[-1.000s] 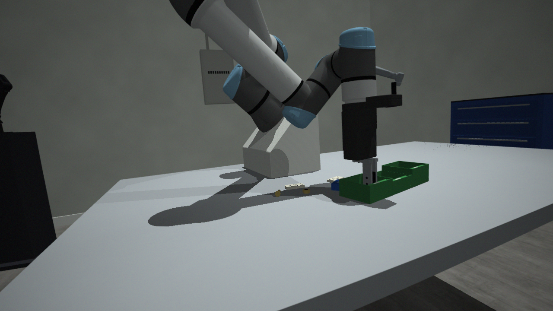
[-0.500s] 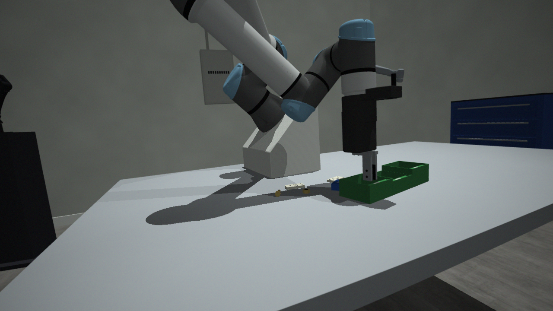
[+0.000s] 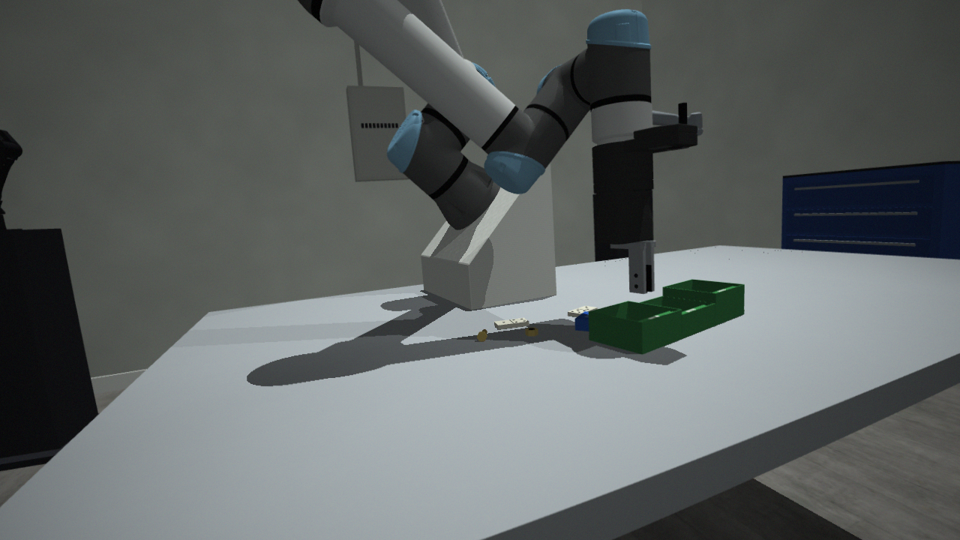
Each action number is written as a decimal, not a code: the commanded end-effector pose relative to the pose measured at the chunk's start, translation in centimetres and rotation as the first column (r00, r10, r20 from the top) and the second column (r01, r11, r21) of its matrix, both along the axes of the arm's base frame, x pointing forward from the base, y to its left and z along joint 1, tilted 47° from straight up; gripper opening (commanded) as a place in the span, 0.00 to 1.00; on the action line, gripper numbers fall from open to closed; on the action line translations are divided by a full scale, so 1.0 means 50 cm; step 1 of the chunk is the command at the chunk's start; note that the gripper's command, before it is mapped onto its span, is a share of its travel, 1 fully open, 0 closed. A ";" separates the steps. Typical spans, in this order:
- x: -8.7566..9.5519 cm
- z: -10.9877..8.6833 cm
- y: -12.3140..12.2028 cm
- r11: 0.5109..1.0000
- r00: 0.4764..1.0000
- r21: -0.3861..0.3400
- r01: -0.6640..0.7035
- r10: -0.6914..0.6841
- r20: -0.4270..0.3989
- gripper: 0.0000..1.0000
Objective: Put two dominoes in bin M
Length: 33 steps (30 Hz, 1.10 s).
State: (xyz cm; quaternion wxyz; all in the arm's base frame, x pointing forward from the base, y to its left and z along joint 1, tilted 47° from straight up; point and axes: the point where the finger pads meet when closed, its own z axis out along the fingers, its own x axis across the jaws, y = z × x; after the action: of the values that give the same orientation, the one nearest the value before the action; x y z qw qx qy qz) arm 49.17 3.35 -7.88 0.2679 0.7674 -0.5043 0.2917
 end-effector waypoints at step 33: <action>-0.052 -0.104 0.124 1.000 1.000 0.000 0.001 -0.001 0.000 0.31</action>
State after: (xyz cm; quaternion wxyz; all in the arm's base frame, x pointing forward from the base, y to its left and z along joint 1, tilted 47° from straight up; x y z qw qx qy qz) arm 46.59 9.20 -12.80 0.2682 0.7677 -0.5041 0.2909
